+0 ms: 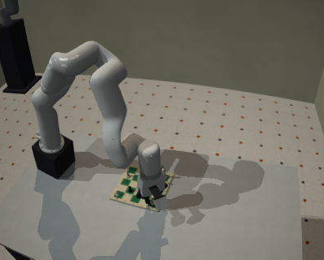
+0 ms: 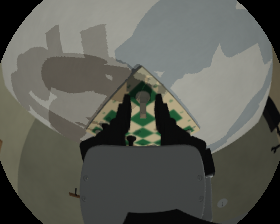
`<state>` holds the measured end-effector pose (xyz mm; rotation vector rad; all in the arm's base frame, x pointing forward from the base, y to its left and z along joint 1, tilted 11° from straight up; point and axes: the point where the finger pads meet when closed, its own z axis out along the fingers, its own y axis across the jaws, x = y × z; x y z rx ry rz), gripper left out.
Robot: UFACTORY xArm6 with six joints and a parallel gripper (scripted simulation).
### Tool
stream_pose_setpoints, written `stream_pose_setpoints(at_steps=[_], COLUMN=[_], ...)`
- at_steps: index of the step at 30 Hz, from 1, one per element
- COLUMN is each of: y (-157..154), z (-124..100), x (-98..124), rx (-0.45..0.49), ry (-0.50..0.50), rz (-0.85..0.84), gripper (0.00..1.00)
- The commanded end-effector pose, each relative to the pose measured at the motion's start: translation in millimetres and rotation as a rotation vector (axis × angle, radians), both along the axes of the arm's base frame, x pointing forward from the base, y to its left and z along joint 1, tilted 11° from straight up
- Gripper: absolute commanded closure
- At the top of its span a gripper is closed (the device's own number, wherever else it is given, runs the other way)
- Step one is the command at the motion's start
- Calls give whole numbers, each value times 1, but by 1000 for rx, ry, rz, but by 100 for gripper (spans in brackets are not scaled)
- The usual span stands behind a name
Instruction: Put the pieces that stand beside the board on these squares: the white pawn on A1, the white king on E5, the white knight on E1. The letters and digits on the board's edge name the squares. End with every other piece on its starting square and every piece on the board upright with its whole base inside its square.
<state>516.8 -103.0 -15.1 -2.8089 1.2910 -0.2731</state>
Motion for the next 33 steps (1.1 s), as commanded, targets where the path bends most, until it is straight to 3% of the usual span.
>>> stream_pose_setpoints(at_steps=[1, 8, 26, 33], y=[0, 0, 3, 3], z=[2, 9, 82, 90], x=[1, 0, -13, -15], rx=[-1, -1, -1, -1], ry=[-4, -4, -4, -4], rz=[0, 0, 0, 0], gripper=[63, 63, 63, 63])
